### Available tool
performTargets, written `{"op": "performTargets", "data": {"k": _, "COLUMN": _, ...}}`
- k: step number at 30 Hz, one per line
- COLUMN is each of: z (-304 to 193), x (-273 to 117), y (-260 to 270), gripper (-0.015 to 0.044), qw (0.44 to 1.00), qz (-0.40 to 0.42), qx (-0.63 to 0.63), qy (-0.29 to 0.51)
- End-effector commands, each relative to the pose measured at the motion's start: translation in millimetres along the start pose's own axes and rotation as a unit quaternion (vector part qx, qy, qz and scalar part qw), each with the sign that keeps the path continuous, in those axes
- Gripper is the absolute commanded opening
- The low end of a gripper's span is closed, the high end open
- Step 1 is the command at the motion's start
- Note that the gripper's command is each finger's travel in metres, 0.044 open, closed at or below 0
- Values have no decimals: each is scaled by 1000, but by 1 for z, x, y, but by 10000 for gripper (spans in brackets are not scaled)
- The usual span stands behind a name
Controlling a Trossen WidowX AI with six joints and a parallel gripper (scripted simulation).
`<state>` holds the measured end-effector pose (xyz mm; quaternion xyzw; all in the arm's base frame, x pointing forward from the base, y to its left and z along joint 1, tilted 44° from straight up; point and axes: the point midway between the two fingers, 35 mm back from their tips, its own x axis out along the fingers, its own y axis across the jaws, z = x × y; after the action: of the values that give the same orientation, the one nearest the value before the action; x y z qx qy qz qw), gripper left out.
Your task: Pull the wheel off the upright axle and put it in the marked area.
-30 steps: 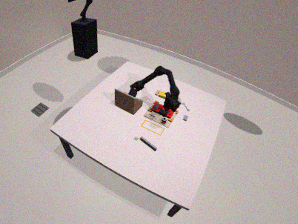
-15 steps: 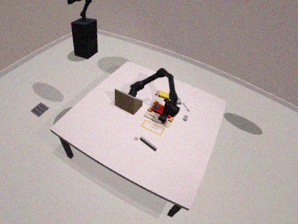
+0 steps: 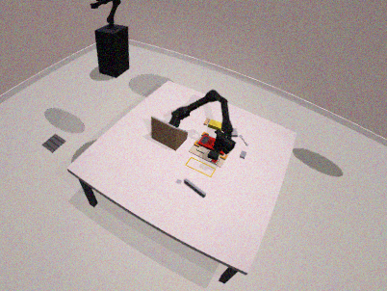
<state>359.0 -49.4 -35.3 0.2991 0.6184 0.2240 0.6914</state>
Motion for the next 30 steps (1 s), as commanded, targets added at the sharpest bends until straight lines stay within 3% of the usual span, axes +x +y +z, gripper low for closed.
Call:
{"op": "performTargets", "data": {"k": 1, "z": 0, "x": 0, "y": 0, "gripper": 89, "qw": 1000, "qz": 0, "qx": -2, "qy": 0}}
{"op": "performTargets", "data": {"k": 5, "z": 0, "x": -1, "y": 0, "gripper": 0, "qw": 1000, "qz": 0, "qx": -2, "qy": 0}}
{"op": "performTargets", "data": {"k": 30, "z": 1, "x": -9, "y": 0, "gripper": 0, "qw": 1000, "qz": 0, "qx": 0, "qy": -1}}
